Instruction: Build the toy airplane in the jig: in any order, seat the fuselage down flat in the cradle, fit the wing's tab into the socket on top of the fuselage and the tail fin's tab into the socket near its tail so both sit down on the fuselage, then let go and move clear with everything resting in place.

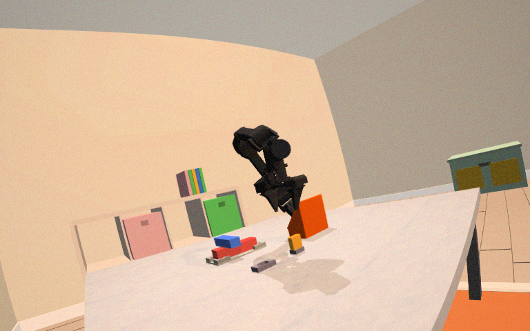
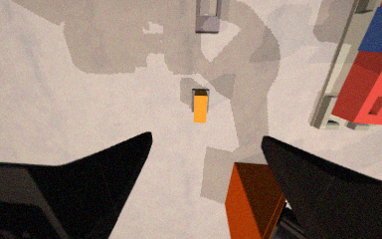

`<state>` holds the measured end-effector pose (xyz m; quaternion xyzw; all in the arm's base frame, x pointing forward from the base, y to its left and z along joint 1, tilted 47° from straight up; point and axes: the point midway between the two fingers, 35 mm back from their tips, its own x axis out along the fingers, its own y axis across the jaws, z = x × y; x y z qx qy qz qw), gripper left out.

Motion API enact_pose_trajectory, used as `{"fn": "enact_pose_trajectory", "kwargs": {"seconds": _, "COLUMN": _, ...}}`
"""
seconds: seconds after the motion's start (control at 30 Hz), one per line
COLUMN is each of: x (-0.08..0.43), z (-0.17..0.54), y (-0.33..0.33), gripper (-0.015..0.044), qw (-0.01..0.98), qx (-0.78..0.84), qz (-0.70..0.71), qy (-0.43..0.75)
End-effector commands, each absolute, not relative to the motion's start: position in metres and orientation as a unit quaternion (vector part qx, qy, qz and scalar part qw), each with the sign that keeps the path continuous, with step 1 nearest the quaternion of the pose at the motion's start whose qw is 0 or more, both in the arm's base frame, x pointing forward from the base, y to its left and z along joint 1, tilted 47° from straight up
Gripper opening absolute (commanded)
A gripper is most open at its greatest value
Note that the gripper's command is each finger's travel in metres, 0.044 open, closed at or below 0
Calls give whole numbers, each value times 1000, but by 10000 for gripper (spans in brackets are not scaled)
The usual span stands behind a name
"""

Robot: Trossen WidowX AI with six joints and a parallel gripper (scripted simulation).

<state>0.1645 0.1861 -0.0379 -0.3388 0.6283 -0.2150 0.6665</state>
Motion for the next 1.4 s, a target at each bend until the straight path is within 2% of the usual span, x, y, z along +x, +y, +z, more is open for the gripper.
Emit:
{"fn": "enact_pose_trajectory", "kwargs": {"seconds": 0.0, "x": 162, "z": -48, "y": 181, "gripper": 440, "qw": 668, "qx": -334, "qz": -218, "qy": 628}}
{"fn": "enact_pose_trajectory", "kwargs": {"seconds": 0.13, "x": 167, "z": -78, "y": 149, "gripper": 440, "qw": 668, "qx": -334, "qz": -219, "qy": 628}}
{"fn": "enact_pose_trajectory", "kwargs": {"seconds": 1.37, "x": 174, "z": -118, "y": 109, "gripper": 440, "qw": 668, "qx": -334, "qz": -219, "qy": 627}}
